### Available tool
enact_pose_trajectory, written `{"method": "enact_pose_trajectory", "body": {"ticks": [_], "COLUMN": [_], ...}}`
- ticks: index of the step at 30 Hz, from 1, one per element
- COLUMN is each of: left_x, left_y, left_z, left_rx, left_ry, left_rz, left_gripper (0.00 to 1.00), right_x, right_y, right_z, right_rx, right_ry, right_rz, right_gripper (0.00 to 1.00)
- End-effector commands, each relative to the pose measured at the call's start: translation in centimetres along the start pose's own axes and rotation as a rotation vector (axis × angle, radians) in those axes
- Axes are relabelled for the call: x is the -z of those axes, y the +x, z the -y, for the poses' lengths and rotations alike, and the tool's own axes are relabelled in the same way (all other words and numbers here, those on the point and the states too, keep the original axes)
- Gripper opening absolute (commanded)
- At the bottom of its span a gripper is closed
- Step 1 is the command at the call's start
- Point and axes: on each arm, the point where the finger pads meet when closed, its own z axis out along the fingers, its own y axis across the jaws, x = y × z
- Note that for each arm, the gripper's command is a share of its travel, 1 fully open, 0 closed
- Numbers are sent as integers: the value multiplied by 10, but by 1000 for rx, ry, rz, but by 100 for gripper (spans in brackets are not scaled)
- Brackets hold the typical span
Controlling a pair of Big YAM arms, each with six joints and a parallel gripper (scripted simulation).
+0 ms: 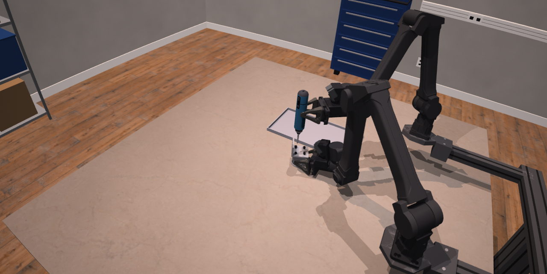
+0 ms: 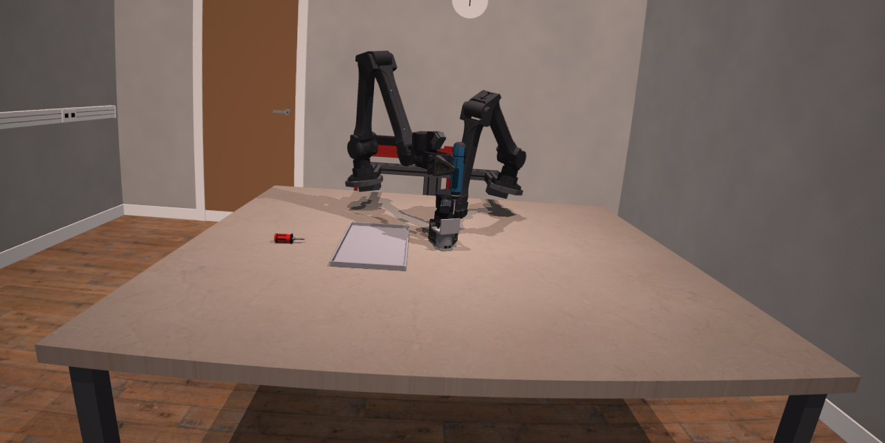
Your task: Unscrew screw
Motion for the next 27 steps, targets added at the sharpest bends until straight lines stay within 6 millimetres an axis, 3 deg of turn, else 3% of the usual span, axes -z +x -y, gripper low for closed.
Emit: {"method": "enact_pose_trajectory", "body": {"ticks": [1, 3, 5, 25, 27], "left_x": [-3, -3, -3, -3, -3], "left_y": [-6, -6, -6, -6, -6], "left_z": [3, 3, 3, 3, 3], "left_rx": [9, 9, 9, 9, 9], "left_ry": [1, 1, 1, 1, 1], "left_rz": [14, 14, 14, 14, 14], "left_gripper": [59, 59, 59, 59, 59], "right_x": [-13, -13, -11, -11, -12], "right_y": [-29, -19, -40, -35, -16], "right_z": [6, 7, 6, 7, 6], "right_rx": [-20, -19, -21, -20, -19], "right_ry": [13, 13, 13, 14, 12], "right_rz": [94, 82, 119, 116, 85], "right_gripper": [42, 42, 42, 42, 42]}}
